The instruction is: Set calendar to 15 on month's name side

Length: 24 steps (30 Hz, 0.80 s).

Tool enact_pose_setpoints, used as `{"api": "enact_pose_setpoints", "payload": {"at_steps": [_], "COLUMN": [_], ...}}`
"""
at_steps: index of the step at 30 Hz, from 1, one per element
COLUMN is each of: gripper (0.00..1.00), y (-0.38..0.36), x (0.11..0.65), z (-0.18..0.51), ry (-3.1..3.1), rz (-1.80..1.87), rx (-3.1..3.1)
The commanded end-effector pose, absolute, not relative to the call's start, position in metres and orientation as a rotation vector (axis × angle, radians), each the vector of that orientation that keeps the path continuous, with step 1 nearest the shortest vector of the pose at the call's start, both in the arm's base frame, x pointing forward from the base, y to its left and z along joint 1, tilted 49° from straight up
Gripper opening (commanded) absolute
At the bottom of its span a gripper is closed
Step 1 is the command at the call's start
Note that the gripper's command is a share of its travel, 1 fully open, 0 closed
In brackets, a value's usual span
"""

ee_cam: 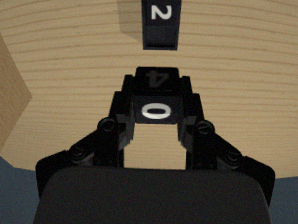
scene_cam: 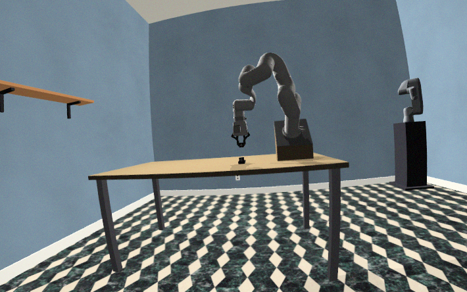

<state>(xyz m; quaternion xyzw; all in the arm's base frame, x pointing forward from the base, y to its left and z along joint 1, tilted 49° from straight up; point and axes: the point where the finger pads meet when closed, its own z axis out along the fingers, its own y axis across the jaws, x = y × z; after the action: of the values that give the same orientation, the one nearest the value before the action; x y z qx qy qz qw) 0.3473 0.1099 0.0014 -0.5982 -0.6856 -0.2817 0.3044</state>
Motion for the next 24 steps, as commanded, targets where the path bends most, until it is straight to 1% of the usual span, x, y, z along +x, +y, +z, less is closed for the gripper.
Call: {"api": "enact_pose_setpoints", "payload": {"at_steps": [1,14,24], "gripper": [0.29,0.29,0.29], "y": [0.109,0.112,0.131], "x": [0.348,0.348,0.346], "z": [0.002,0.0,-0.017], "ry": [-1.815,-1.815,-1.815], "rz": [-0.746,-0.746,-0.746], "rx": [-1.588,-1.588,-1.588]}}
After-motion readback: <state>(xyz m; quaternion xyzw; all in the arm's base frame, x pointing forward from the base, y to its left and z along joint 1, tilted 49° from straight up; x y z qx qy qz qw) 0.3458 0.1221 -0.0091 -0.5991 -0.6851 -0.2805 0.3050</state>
